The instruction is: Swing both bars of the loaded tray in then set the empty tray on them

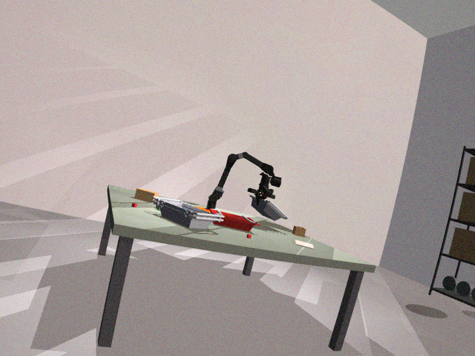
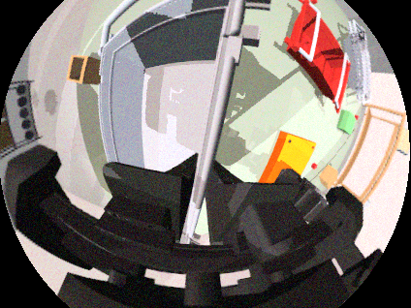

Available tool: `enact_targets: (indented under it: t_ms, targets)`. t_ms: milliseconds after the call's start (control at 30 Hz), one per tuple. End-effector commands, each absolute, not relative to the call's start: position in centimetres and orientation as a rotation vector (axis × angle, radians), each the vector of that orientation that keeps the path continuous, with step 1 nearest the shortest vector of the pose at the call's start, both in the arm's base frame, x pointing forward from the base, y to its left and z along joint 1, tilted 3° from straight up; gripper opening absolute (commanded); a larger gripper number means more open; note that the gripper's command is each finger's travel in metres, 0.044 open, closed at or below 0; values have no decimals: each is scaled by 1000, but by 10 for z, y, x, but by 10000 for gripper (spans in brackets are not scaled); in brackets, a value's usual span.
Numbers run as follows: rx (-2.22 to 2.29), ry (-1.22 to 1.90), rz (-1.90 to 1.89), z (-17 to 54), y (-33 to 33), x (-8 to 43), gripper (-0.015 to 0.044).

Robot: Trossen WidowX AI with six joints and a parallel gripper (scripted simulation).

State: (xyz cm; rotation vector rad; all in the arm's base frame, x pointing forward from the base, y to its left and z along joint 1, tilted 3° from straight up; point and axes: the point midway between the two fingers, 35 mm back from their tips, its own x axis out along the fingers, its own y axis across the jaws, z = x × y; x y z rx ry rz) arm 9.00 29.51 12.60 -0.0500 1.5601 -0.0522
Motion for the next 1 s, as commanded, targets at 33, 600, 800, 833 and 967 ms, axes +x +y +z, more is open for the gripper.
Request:
enact_targets:
  t_ms: [33, 600, 800, 833, 967]
  targets:
    - [-24, 1553, -31, 148, 308, 93, 0]
    - [-23, 1553, -31, 186, 326, 98, 0]
    - [-23, 1553, -31, 186, 326, 98, 0]
    - [-23, 1553, -31, 186, 326, 98, 0]
    - [-23, 1553, -31, 186, 326, 98, 0]
